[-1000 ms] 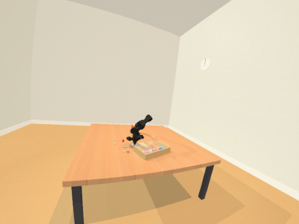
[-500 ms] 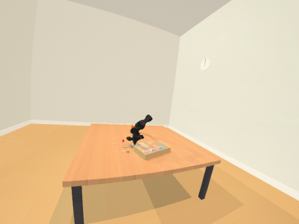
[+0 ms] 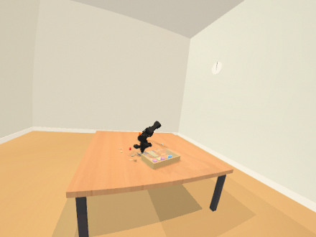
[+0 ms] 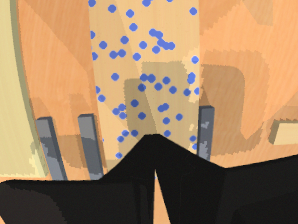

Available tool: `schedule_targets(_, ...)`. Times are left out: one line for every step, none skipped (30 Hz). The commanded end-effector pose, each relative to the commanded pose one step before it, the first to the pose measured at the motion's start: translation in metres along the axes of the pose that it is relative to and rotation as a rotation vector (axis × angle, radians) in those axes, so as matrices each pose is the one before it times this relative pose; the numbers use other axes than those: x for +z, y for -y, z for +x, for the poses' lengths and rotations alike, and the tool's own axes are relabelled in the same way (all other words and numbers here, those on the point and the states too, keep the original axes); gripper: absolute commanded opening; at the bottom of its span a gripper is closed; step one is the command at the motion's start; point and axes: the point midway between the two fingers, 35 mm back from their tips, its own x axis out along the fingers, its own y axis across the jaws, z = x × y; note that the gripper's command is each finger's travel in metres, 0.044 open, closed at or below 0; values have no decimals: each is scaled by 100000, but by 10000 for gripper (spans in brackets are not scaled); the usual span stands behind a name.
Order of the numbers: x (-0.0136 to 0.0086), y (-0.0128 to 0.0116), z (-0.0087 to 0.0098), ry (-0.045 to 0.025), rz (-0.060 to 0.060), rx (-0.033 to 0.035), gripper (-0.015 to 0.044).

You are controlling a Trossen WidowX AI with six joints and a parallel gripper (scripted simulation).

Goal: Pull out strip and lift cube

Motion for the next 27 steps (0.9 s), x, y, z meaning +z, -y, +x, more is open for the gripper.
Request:
schedule_targets(-1199, -30, 534, -1263, 621, 1118, 0)
schedule_targets(-147, 6, 6, -5, 4, -1, 0)
schedule_targets(-162, 6, 6, -6, 5, -2, 0)
schedule_targets(-166, 5, 7, -6, 5, -1, 0)
schedule_targets(-161, 5, 6, -6, 5, -2, 0)
schedule_targets(-161, 4, 6, -6, 5, -1, 0)
schedule_targets(-158, 4, 6, -6, 5, -2, 0)
schedule_targets(-158, 3, 6, -6, 5, -1, 0)
schedule_targets(-155, 3, 6, -6, 5, -2, 0)
schedule_targets(-156, 2, 6, -6, 5, -1, 0)
schedule_targets(-154, 3, 6, -6, 5, -2, 0)
schedule_targets(-155, 2, 6, -6, 5, -2, 0)
schedule_targets(-152, 3, 6, -6, 5, -2, 0)
schedule_targets(-154, 2, 6, -6, 5, -2, 0)
schedule_targets(-152, 3, 6, -6, 5, -2, 0)
schedule_targets(-154, 2, 6, -6, 5, -2, 0)
schedule_targets(-155, 3, 5, -6, 5, -2, 0)
schedule_targets(-157, 2, 6, -6, 5, -2, 0)
schedule_targets(-155, 3, 5, -6, 5, -2, 0)
schedule_targets(-156, 2, 6, -6, 5, -2, 0)
schedule_targets(-155, 3, 5, -6, 5, -2, 0)
schedule_targets(-156, 2, 6, -6, 5, -2, 0)
schedule_targets(-154, 3, 5, -6, 5, -2, 0)
schedule_targets(-155, 2, 6, -6, 5, -2, 0)
schedule_targets(-153, 3, 5, -6, 5, -2, 0)
schedule_targets(-154, 2, 6, -6, 5, -2, 0)
schedule_targets(-152, 3, 5, -6, 5, -3, 0)
